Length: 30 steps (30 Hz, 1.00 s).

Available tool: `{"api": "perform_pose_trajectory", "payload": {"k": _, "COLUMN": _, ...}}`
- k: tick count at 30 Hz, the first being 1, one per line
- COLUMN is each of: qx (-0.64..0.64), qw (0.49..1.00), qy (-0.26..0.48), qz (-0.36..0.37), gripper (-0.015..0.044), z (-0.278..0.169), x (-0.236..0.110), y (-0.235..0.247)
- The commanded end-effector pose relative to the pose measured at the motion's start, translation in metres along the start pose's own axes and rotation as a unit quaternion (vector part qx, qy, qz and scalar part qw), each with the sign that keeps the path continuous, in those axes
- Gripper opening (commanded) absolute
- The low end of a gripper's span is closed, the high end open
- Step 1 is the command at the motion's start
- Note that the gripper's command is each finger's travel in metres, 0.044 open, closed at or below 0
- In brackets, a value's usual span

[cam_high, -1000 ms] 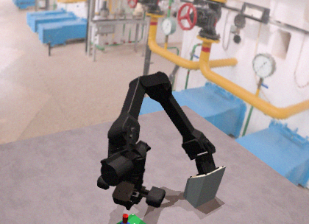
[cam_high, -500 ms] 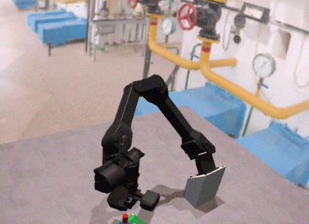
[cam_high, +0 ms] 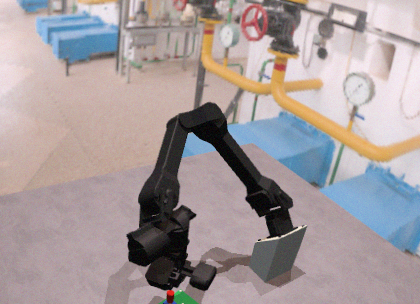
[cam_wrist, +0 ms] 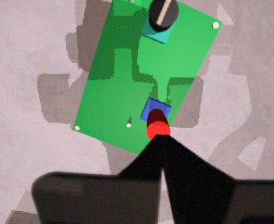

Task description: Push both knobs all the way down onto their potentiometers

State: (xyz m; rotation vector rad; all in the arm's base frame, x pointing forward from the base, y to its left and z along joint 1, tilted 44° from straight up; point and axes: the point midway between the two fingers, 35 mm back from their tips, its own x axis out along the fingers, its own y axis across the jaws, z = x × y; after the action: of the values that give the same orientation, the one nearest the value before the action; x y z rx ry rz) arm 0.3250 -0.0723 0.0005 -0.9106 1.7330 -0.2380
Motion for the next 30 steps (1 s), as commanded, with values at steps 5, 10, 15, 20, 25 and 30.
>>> {"api": "perform_pose_trajectory", "payload": {"k": 5, "qx": -0.005, "qw": 1.000, "qy": 0.005, "qz": -0.001, "gripper": 0.0000, "z": -0.0028, "x": 0.0140, "y": 0.0008}}
{"api": "perform_pose_trajectory", "payload": {"k": 10, "qx": -0.005, "qw": 1.000, "qy": 0.005, "qz": -0.001, "gripper": 0.0000, "z": -0.0028, "x": 0.0140, "y": 0.0008}}
{"api": "perform_pose_trajectory", "payload": {"k": 15, "qx": -0.005, "qw": 1.000, "qy": 0.005, "qz": -0.001, "gripper": 0.0000, "z": -0.0028, "x": 0.0130, "y": 0.0008}}
{"api": "perform_pose_trajectory", "payload": {"k": 20, "qx": -0.005, "qw": 1.000, "qy": 0.005, "qz": -0.001, "gripper": 0.0000, "z": -0.0028, "x": 0.0142, "y": 0.0008}}
{"api": "perform_pose_trajectory", "payload": {"k": 25, "qx": -0.005, "qw": 1.000, "qy": 0.005, "qz": -0.001, "gripper": 0.0000, "z": -0.0028, "x": 0.0156, "y": 0.0008}}
{"api": "perform_pose_trajectory", "payload": {"k": 30, "qx": -0.005, "qw": 1.000, "qy": 0.005, "qz": -0.001, "gripper": 0.0000, "z": -0.0028, "x": 0.0169, "y": 0.0008}}
